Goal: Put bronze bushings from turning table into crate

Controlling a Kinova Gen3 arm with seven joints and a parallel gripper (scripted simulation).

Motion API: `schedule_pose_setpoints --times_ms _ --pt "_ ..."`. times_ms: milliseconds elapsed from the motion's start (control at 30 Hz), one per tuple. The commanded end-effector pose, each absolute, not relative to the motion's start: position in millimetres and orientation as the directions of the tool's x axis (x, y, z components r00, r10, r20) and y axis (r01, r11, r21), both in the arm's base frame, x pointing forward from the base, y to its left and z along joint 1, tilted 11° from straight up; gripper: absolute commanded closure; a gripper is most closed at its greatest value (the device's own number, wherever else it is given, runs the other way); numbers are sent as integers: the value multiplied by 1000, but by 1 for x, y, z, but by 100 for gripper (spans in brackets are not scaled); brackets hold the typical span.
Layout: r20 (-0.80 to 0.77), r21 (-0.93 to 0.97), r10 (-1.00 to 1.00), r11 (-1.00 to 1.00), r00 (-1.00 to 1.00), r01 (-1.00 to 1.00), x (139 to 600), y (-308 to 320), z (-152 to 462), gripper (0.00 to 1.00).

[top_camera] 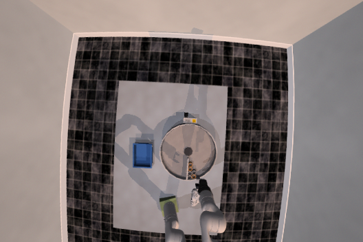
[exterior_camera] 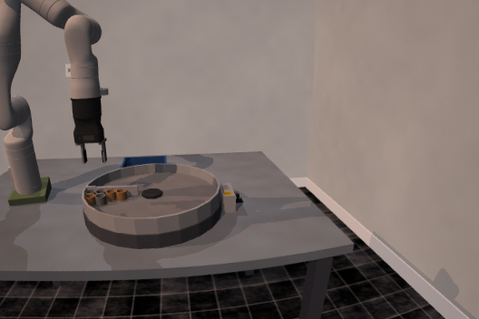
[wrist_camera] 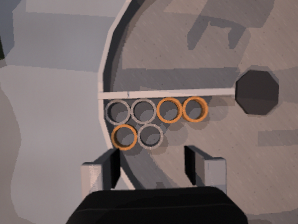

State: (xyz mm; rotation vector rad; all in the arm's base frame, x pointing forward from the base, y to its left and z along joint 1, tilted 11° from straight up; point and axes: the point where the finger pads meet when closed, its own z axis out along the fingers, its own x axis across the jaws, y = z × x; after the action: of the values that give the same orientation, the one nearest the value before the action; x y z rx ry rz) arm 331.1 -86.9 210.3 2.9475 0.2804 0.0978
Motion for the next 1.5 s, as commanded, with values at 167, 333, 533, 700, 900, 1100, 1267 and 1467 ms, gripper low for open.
schedule_pose_setpoints --times_ms 167,333,533,700,900,1100,1267,1467 --pt "50 184 193 -966 980 181 331 -87 211 0" --pt "50 184 193 -966 980 181 331 -87 211 0" --pt "50 184 193 -966 980 181 331 -87 211 0" --pt "50 184 193 -966 980 181 331 -87 211 0" --pt "50 184 193 -966 980 181 331 -87 211 0" --pt "68 178 91 -981 994 78 357 -70 187 73" --pt "73 176 65 -983 995 52 363 -66 181 73" --pt "73 176 65 -983 995 52 363 -66 181 73"
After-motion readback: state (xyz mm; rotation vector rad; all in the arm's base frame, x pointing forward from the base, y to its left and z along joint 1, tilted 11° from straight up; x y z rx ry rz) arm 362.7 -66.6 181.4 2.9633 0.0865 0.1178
